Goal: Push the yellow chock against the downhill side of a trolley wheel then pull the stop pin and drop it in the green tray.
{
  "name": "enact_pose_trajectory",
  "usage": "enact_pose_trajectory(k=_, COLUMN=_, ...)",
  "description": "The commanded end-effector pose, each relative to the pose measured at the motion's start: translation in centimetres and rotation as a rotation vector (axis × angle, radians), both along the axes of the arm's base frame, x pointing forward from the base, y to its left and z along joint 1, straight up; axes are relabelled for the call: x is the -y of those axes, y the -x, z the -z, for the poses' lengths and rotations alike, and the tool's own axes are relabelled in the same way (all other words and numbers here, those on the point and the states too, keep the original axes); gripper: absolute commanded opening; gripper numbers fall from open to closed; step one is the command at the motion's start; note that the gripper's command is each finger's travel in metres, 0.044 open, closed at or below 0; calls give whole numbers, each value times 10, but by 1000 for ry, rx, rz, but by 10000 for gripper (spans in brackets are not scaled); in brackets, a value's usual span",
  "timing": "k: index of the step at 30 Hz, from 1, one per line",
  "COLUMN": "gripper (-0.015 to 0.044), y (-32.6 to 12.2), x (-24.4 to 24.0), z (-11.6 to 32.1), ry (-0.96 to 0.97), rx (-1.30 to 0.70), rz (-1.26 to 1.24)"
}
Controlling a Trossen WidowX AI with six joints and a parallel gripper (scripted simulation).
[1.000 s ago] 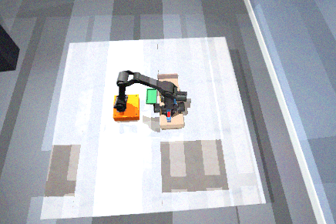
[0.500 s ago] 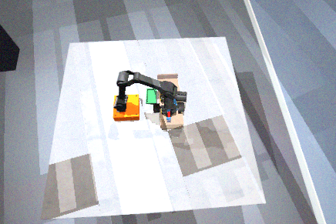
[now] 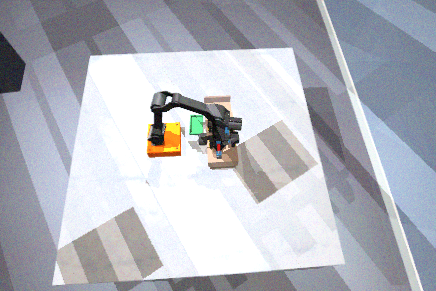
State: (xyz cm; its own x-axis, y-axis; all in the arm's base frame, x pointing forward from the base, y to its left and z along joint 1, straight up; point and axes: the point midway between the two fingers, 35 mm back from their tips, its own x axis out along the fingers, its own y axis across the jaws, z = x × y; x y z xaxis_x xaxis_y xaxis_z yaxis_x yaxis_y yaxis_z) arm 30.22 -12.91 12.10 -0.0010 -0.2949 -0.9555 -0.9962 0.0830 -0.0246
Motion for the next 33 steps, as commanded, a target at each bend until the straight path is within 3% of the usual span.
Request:
enact_pose_trajectory(k=1, gripper=0, y=0, x=0, z=-5, ry=2, rx=3, rz=0)
enact_pose_trajectory(k=33, gripper=0, y=1, x=-5, z=-24, ry=2, rx=3, rz=0)
